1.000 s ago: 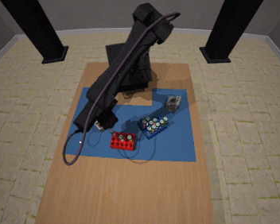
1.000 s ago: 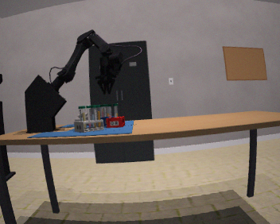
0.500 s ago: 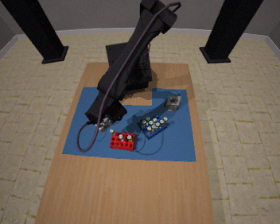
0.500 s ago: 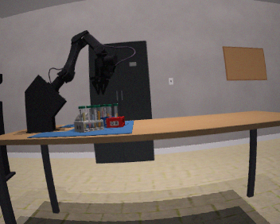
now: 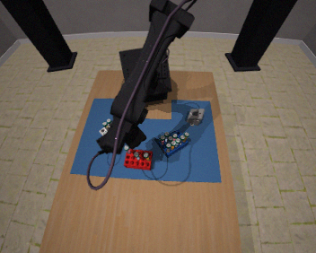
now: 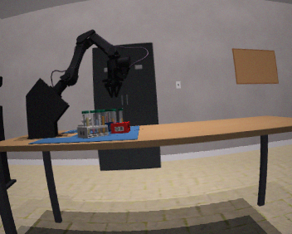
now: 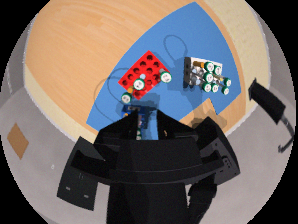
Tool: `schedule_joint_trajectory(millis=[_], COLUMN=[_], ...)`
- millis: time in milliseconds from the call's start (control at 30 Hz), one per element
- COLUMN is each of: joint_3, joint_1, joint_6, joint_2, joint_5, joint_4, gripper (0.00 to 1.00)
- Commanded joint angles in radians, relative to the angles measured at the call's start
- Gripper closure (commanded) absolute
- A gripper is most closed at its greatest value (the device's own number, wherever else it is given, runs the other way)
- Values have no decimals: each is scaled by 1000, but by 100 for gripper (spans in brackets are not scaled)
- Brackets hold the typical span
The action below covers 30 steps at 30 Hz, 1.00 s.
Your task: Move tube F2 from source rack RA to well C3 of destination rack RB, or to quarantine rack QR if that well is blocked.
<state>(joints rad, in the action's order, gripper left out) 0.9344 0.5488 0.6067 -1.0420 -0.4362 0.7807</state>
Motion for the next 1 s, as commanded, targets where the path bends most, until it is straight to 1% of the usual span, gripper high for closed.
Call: schedule_joint_trajectory(millis=[0, 133, 200, 233, 267, 300, 400, 467, 500, 633, 733, 767, 867, 967], joint_3=[76, 171, 181, 179, 176, 139, 118, 118, 147, 110, 118, 101, 87, 82], joint_1=[-20, -42, -41, -28, -24, -24, -23, -23, -22, -21, -21, -26, -54, -65], joint_6=[32, 52, 51, 52, 51, 51, 45, 45, 44, 41, 43, 50, 59, 68], joint_2=[-43, -108, -114, -77, -75, -74, -65, -65, -62, -58, -55, -58, -100, -113], joint_5=[35, 49, 51, 52, 52, 52, 51, 51, 51, 50, 51, 52, 58, 65], joint_4=[21, 42, 49, 50, 49, 50, 46, 46, 45, 36, 26, 10, -13, -39], gripper=[70, 70, 70, 70, 70, 70, 70, 70, 70, 70, 70, 70, 70, 70])
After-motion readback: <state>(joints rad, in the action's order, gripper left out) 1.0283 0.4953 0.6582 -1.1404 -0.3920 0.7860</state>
